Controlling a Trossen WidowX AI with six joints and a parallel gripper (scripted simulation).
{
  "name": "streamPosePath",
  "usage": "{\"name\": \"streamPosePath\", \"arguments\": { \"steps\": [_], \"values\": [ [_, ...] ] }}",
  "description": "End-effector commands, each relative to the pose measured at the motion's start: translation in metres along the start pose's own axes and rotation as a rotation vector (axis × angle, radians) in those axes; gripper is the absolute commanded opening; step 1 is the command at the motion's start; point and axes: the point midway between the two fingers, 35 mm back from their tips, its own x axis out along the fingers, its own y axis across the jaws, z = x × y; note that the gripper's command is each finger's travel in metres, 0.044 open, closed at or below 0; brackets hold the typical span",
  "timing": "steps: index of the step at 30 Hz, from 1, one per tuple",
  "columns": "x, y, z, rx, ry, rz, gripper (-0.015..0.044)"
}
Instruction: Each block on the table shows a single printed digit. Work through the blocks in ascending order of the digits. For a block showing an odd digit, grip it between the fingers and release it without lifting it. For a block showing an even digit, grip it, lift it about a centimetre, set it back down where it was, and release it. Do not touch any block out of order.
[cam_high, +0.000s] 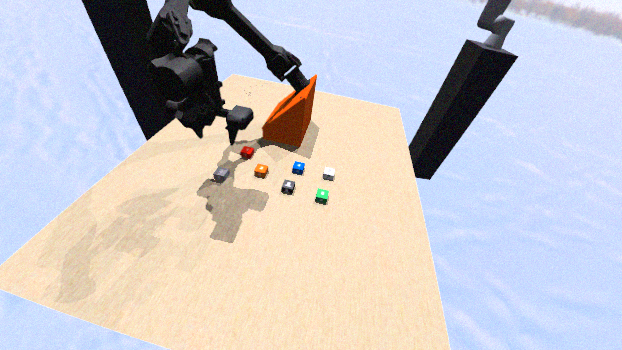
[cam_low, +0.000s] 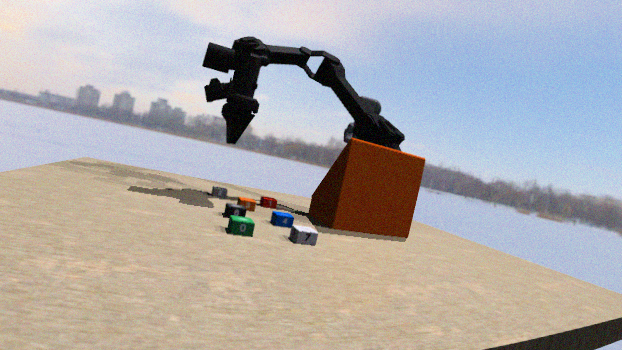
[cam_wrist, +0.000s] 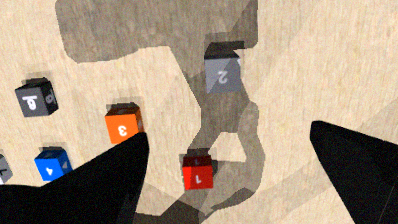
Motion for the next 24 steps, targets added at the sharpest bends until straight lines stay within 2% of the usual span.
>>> {"name": "streamPosePath", "arguments": {
  "steps": [1, 5, 13, 21, 24],
  "values": [
    [0.0, -0.001, -0.001, -0.005, 0.002, -0.003, 0.04],
    [0.0, 0.026, 0.005, -0.004, -0.008, -0.001, 0.04],
    [-0.006, 0.148, 0.022, -0.007, -0.018, 0.027, 0.04],
    [-0.005, 0.275, 0.0, -0.005, -0.003, 0.021, 0.04],
    [-0.003, 0.298, -0.009, -0.003, 0.0, 0.014, 0.04]
  ]
}}
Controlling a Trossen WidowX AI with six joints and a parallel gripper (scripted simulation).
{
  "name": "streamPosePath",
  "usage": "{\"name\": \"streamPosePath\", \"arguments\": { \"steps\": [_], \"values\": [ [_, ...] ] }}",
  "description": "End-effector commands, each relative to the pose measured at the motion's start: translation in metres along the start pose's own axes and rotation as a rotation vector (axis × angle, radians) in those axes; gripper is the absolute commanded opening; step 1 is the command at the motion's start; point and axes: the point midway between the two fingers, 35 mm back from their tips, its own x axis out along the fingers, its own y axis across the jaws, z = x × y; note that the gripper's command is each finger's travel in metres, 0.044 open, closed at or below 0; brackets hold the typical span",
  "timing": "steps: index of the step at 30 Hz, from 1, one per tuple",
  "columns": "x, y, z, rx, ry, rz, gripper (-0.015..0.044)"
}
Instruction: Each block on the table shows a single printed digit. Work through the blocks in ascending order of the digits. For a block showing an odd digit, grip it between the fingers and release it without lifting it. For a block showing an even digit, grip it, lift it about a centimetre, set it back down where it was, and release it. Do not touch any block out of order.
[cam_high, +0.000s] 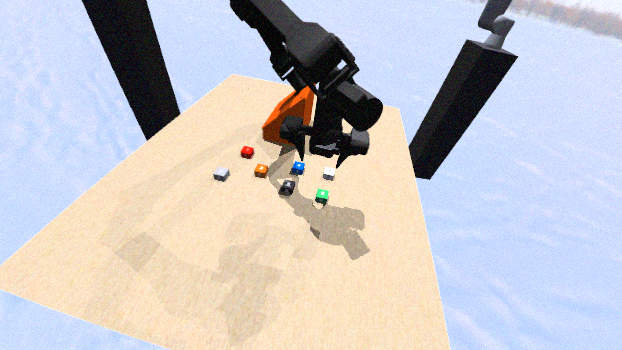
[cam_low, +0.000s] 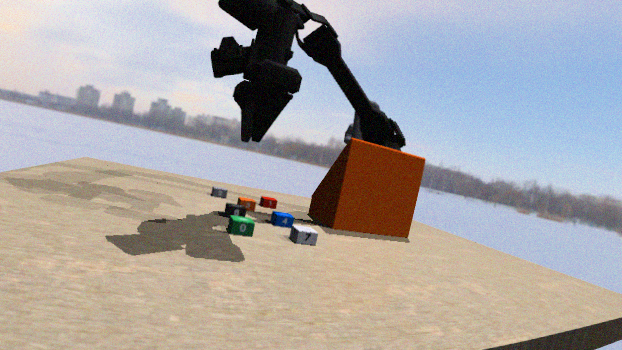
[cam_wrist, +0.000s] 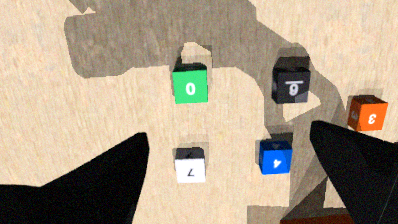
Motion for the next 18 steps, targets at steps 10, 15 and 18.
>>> {"name": "streamPosePath", "arguments": {
  "steps": [10, 15, 18],
  "values": [
    [0.075, 0.032, -0.012, 0.012, 0.013, -0.014, 0.04],
    [0.088, 0.031, -0.014, 0.012, 0.014, -0.016, 0.04],
    [0.088, 0.031, -0.014, 0.012, 0.014, -0.016, 0.04]
  ]
}}
